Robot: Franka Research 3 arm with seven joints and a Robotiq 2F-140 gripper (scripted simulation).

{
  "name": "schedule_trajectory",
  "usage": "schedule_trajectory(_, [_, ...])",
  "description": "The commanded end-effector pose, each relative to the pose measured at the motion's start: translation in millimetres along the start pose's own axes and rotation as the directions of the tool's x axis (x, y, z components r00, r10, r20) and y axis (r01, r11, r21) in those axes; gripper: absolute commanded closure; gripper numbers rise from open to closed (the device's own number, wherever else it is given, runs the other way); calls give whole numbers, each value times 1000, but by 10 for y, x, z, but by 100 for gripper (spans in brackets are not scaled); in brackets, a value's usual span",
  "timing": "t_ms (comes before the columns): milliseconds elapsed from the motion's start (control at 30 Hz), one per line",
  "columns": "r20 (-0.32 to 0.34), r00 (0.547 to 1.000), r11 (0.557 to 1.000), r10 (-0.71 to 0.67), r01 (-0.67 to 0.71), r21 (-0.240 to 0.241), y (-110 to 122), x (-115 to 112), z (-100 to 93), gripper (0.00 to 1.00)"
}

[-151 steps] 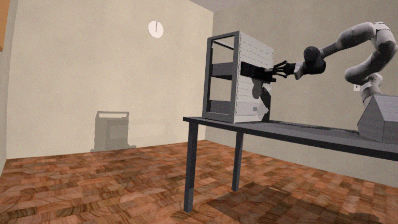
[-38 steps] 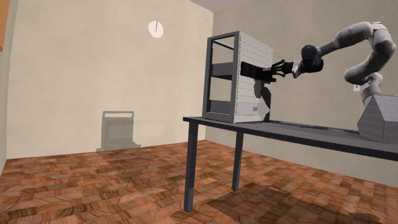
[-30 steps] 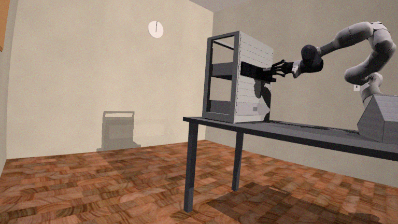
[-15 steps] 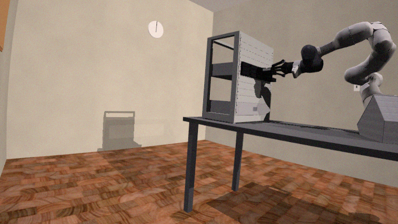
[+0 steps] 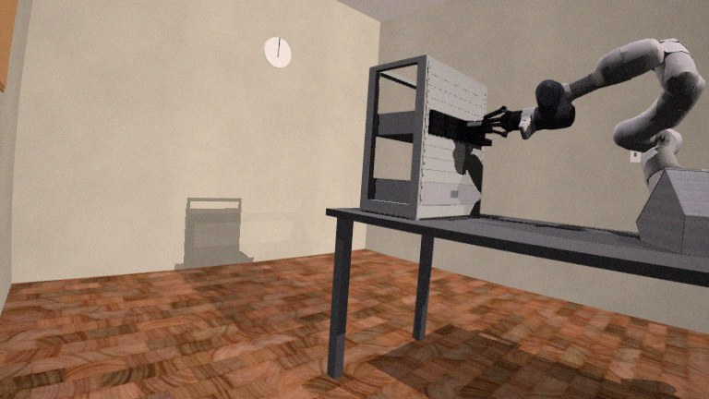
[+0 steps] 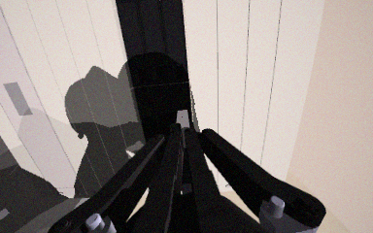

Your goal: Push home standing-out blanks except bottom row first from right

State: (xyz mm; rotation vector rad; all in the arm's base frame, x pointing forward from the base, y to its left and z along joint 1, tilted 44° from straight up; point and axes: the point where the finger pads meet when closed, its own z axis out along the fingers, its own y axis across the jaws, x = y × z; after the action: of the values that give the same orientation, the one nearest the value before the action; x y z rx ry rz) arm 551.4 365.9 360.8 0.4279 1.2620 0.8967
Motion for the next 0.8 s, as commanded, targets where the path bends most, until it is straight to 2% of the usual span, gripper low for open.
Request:
schedule_trajectory(0, [-9,1000,999,7,-7,-37,170,51,32,100])
schedule_trajectory(767, [-9,1000,999,7,-7,-37,167,48,55,100])
